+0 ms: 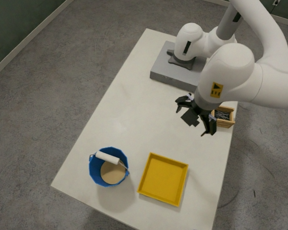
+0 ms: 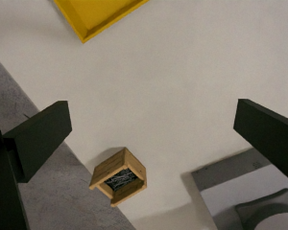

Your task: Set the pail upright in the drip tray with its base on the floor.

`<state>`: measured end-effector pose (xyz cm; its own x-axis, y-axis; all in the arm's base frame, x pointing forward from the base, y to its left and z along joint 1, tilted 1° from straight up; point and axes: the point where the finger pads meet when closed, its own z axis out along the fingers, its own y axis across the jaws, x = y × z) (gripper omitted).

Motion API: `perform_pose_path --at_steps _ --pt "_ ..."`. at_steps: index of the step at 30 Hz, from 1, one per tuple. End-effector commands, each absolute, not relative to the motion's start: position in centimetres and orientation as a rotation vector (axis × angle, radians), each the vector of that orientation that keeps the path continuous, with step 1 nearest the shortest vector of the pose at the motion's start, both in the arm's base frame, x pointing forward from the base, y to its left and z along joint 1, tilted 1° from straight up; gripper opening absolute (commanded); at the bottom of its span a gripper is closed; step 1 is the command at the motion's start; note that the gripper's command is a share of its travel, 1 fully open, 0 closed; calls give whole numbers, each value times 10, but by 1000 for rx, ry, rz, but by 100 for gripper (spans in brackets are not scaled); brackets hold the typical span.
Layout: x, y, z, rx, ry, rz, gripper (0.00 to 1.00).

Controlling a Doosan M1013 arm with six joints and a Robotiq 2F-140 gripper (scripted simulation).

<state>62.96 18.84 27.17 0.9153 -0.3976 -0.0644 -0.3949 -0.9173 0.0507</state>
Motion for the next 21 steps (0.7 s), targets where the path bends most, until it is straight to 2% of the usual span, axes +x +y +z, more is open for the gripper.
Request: perform_pose_path --at_steps 1,21 --pt "666 168 273 2993 -797 -102 100" --pt "792 67 270 2755 -1444 -47 100"
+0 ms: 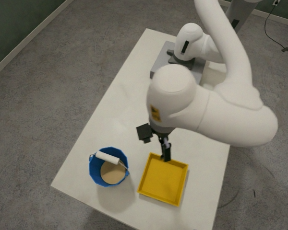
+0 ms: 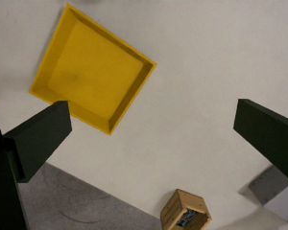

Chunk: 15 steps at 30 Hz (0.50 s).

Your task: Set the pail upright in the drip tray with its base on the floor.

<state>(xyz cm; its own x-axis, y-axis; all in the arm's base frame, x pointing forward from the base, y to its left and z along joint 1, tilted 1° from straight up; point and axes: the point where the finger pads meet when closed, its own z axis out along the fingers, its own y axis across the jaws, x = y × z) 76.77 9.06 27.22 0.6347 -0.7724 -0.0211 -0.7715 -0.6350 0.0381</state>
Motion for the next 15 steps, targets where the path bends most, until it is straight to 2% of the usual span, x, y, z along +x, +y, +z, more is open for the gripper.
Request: perform_pose_path --at_steps 1,15 --pt "797 61 270 2739 -1475 -44 100" --pt "867 -27 260 2498 -1872 -10 100"
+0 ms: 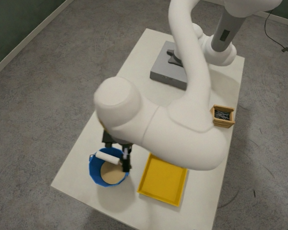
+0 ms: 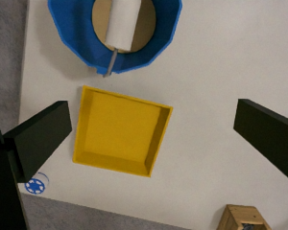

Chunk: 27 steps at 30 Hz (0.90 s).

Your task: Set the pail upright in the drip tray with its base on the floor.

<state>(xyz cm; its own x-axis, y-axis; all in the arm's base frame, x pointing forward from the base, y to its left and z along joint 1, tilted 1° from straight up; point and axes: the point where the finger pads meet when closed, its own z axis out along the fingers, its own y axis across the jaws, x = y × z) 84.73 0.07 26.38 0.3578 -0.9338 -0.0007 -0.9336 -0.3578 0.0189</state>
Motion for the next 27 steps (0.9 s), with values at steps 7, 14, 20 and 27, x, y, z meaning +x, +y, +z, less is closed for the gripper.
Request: perform_pose_path --at_steps 7,14,20,27 --pt "896 -77 254 2355 -2058 8 100" --pt "904 -91 252 2312 -2110 12 100" --pt "905 -90 252 2317 -2108 16 100" --pt "905 -90 251 2317 -2107 15 100"
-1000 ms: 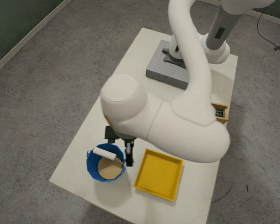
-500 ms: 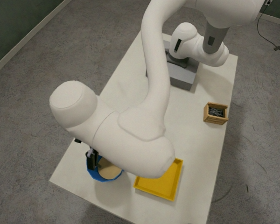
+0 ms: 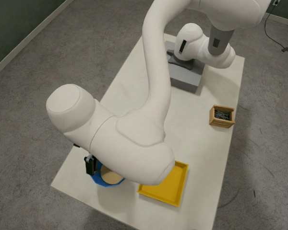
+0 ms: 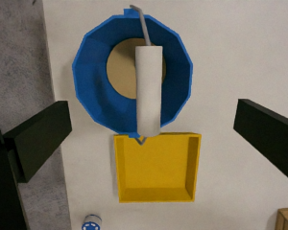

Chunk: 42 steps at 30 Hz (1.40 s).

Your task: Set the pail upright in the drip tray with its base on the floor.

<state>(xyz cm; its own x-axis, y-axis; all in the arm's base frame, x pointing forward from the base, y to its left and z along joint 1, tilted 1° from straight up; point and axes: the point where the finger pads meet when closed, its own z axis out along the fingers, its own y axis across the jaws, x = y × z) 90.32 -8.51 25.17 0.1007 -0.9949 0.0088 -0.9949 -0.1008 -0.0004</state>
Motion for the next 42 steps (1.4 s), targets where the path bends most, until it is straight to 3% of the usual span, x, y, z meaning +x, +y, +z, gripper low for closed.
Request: perform_pose_path --at_steps 1,42 --pt "905 -90 251 2317 -2107 15 100" --pt "904 -90 235 2316 -2106 13 100"
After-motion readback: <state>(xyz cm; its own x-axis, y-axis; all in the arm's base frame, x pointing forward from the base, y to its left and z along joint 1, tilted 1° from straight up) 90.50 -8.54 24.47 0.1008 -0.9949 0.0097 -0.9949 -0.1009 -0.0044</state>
